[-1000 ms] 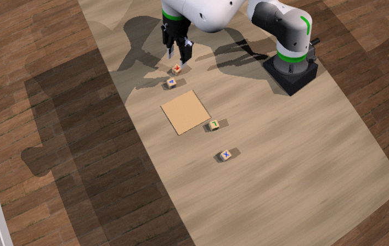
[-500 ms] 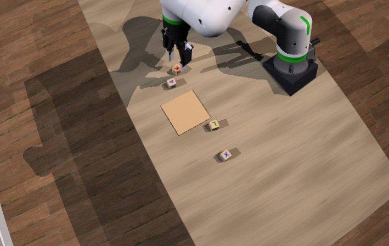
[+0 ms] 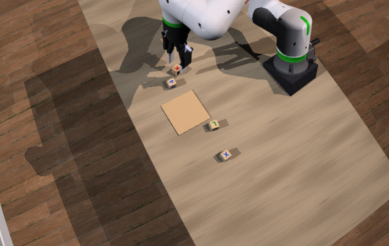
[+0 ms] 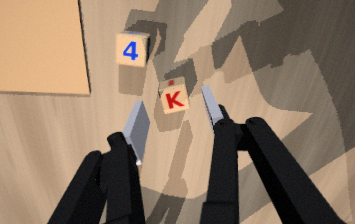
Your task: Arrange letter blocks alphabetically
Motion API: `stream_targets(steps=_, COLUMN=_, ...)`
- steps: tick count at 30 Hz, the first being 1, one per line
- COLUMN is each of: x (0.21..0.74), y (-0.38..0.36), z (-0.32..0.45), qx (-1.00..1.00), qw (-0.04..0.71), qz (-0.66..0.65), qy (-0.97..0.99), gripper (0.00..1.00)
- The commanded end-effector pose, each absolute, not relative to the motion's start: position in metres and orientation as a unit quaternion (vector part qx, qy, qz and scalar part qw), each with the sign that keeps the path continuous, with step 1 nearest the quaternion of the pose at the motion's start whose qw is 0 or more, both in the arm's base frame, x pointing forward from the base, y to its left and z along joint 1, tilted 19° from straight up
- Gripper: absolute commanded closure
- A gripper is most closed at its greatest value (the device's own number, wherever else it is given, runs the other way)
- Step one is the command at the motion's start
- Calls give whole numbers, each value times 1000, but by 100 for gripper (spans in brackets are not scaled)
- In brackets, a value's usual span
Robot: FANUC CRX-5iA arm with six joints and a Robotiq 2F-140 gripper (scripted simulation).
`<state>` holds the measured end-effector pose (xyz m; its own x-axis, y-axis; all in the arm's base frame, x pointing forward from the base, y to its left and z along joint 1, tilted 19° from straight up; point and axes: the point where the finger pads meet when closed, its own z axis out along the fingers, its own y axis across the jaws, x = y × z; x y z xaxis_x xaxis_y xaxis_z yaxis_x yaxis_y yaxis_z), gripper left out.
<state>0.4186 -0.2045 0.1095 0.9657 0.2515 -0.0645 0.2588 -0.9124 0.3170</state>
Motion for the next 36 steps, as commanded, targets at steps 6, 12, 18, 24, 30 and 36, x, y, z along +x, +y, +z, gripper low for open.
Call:
stream_targets(steps=6, x=419, y=-205, z=108, qx=978, qw=164, qz=-11, qy=130, gripper=60)
stream_targets(steps=12, x=419, y=-205, z=108, qx=978, qw=164, qz=-11, qy=130, gripper=60)
stream_targets(steps=18, x=419, y=-205, z=107, qx=978, qw=164, qz=-11, qy=130, gripper=60)
stream_targets(steps=24, x=419, y=-207, z=102, qx=978, qw=164, qz=-11, qy=130, gripper=60)
stream_targets(steps=30, x=419, y=-210, z=94, qx=978, qw=164, qz=-11, qy=130, gripper=60)
stream_targets(steps=36, x=419, y=-214, z=82, qx=978, qw=164, qz=-11, qy=130, gripper=60)
